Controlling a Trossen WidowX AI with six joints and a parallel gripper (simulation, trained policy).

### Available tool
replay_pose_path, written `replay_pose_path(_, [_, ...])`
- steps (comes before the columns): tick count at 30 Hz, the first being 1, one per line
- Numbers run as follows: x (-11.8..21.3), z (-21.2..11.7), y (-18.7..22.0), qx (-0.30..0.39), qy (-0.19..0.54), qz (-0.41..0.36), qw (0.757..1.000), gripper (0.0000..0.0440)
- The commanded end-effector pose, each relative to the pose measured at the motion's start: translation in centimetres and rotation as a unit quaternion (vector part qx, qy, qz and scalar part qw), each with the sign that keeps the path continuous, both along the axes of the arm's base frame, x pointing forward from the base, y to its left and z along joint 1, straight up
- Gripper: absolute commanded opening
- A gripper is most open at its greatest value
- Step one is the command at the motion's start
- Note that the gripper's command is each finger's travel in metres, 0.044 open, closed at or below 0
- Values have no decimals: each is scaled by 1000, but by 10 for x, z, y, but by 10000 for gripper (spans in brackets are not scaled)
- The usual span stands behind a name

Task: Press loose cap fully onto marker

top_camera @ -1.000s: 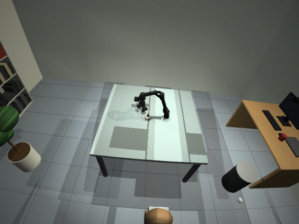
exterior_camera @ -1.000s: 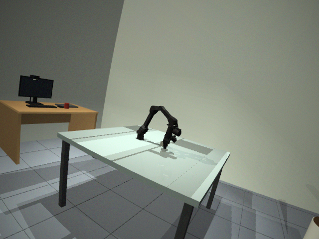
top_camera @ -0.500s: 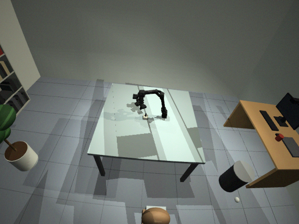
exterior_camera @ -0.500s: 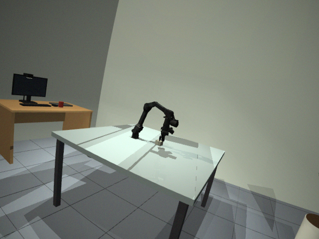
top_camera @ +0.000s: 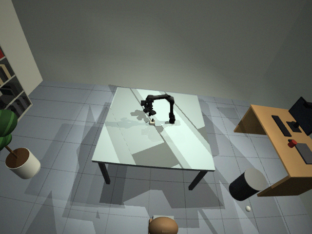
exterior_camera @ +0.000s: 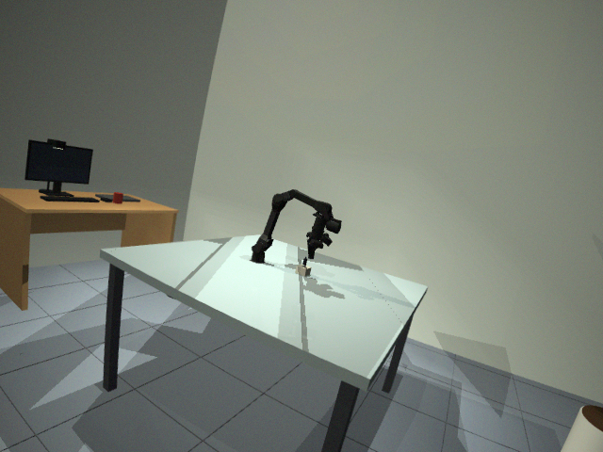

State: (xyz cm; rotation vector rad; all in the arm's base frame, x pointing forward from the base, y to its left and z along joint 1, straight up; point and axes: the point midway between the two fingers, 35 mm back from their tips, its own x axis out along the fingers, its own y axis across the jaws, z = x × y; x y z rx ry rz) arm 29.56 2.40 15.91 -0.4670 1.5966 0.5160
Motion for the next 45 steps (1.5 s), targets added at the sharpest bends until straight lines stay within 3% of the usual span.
replay_pose_path(1, [-13,4,14,4,9,10,1000,30])
replay_pose_path(17, [-39,7,33,4,20,41,999,0])
replay_pose_path(45, [-46,-45,35,11,37,73,997,1])
